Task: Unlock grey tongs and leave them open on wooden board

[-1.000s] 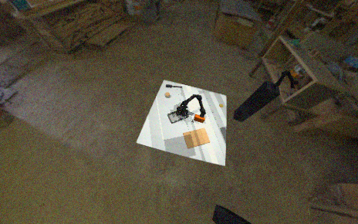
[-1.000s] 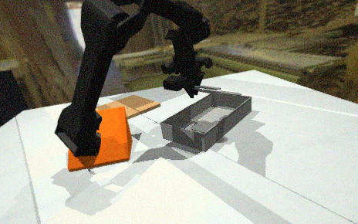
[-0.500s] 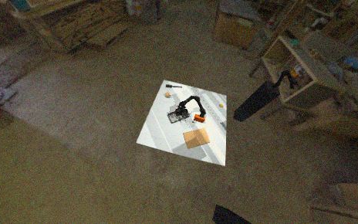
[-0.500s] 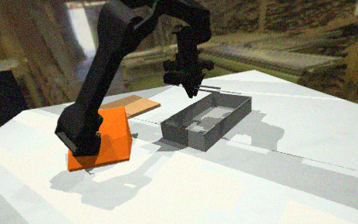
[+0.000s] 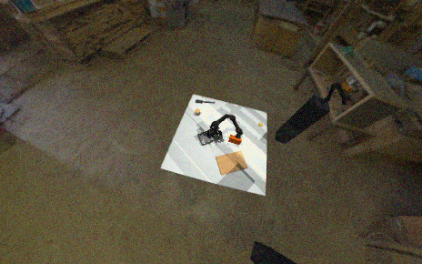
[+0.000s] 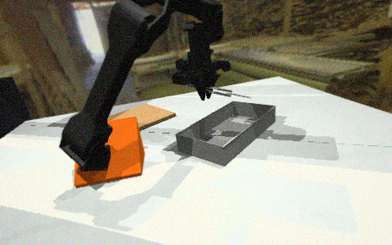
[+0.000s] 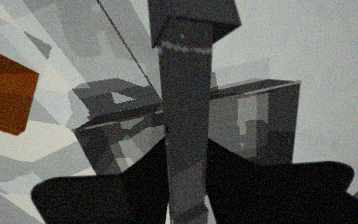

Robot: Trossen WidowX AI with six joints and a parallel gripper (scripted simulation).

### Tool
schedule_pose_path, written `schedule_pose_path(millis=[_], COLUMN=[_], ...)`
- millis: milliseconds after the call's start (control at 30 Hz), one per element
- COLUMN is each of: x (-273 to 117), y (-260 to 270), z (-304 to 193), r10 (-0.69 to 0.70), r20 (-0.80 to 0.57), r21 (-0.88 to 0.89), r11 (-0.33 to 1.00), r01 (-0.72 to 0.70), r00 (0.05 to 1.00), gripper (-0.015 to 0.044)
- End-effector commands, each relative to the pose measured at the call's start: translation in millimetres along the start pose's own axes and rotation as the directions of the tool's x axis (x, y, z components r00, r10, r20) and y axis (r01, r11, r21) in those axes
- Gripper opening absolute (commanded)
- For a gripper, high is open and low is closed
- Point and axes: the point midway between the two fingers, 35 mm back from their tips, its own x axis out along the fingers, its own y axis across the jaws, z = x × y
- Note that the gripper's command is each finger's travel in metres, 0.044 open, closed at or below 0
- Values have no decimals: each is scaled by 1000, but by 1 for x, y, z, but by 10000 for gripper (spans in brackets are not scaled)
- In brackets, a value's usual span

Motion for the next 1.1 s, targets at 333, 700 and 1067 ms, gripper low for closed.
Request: schedule_pose_path(millis=[333, 700, 1067], x=[-23, -38, -44], y=[-4, 6, 18], z=[80, 142, 183], r10=[-2, 3, 9], r20=[9, 6, -2], r21=[280, 510, 651], r11=[960, 860, 759], r01=[-1, -6, -6], r00=[1000, 1000, 1000], gripper=[-150, -150, -150])
